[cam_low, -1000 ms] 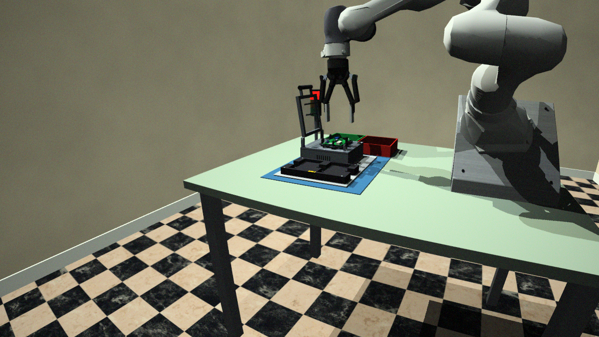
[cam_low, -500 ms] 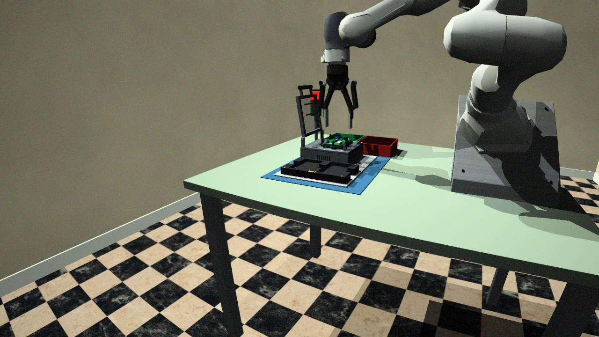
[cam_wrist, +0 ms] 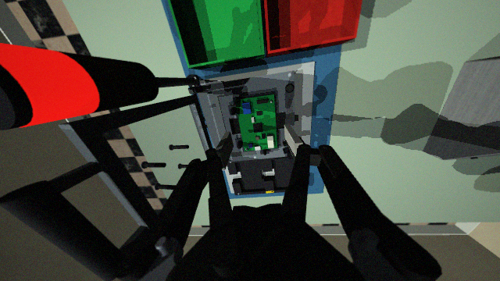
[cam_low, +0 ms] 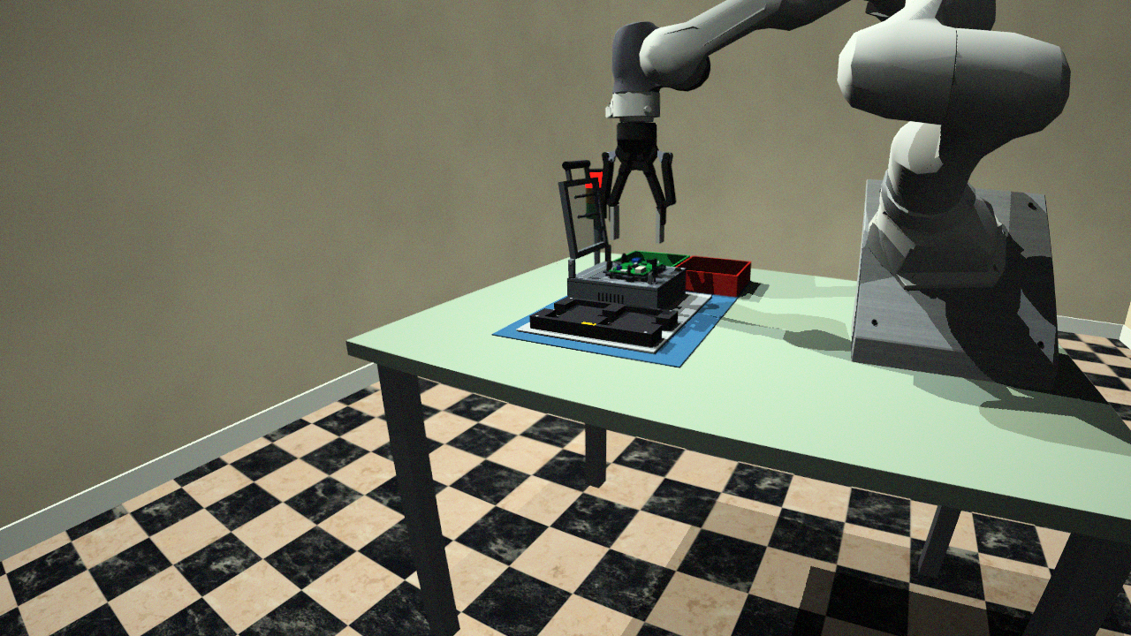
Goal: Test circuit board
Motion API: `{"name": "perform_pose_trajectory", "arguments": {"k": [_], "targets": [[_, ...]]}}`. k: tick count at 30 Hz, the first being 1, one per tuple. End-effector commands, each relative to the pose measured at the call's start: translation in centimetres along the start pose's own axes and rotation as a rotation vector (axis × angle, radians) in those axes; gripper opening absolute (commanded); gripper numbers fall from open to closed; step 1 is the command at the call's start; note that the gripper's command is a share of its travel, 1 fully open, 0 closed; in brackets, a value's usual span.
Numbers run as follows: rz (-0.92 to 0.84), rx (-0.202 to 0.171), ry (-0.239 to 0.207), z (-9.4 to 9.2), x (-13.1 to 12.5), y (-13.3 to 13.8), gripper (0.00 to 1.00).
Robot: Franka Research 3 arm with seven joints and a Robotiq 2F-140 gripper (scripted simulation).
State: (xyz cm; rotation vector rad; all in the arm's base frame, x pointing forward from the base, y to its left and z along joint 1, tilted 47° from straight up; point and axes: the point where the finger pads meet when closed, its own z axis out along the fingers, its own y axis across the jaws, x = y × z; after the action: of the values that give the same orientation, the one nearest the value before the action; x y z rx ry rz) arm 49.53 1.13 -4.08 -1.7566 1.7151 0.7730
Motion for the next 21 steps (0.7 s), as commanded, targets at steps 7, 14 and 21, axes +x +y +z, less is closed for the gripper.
{"name": "perform_pose_trajectory", "arguments": {"k": [7, 14, 21], "targets": [[0.005, -0.001, 0.001, 0.3, -0.1, 0.0, 0.58], [0.005, -0.001, 0.001, 2.1, -0.1, 0.0, 0.58], [0.005, -0.001, 0.001, 4.6, -0.1, 0.0, 0.58]]}}
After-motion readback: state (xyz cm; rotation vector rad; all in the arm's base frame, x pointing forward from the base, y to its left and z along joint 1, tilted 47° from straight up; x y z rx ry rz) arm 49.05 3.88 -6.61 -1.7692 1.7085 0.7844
